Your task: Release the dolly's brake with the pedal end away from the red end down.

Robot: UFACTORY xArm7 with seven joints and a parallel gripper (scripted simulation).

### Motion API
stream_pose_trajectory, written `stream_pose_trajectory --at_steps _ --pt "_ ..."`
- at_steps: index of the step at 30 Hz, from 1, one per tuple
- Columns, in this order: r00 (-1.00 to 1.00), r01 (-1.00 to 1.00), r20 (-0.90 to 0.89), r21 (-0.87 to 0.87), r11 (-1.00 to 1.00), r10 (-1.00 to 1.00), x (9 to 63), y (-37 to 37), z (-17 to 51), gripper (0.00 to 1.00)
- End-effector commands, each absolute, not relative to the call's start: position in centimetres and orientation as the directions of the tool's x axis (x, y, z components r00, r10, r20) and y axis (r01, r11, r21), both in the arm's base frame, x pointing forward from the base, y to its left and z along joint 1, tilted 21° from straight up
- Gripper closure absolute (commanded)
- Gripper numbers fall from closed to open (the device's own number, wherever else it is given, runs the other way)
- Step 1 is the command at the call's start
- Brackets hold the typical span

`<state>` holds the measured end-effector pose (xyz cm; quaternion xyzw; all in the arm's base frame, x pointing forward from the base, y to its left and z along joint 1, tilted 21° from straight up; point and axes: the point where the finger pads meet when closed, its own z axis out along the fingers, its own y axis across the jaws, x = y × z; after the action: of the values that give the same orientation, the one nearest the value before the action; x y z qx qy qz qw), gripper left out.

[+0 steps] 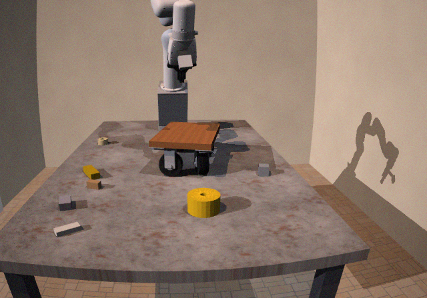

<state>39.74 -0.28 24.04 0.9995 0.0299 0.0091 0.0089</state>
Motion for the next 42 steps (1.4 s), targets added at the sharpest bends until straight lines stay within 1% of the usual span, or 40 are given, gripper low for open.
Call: stream_pose_trajectory --at_steps 1,14,16,31,33,42 --pt "0.98 0.183 0.063 0.06 -0.981 0.187 38.9 -1.0 21.9 1.0" --pt "0.98 0.183 0.063 0.06 -0.981 0.187 38.9 -1.0 21.9 1.0" --pt "0.929 0.343 0.102 0.118 -0.932 0.355 37.7 -1.4 19.3 1.0" --pt "0.929 0.343 0.102 0.118 -0.932 0.355 37.7 -1.4 19.3 1.0" --pt "0.854 0.482 0.126 0.173 -0.859 0.504 36.3 -1.4 17.0 1.0" --pt "0.854 0.482 0.126 0.173 -0.859 0.504 36.3 -1.4 17.0 1.0"
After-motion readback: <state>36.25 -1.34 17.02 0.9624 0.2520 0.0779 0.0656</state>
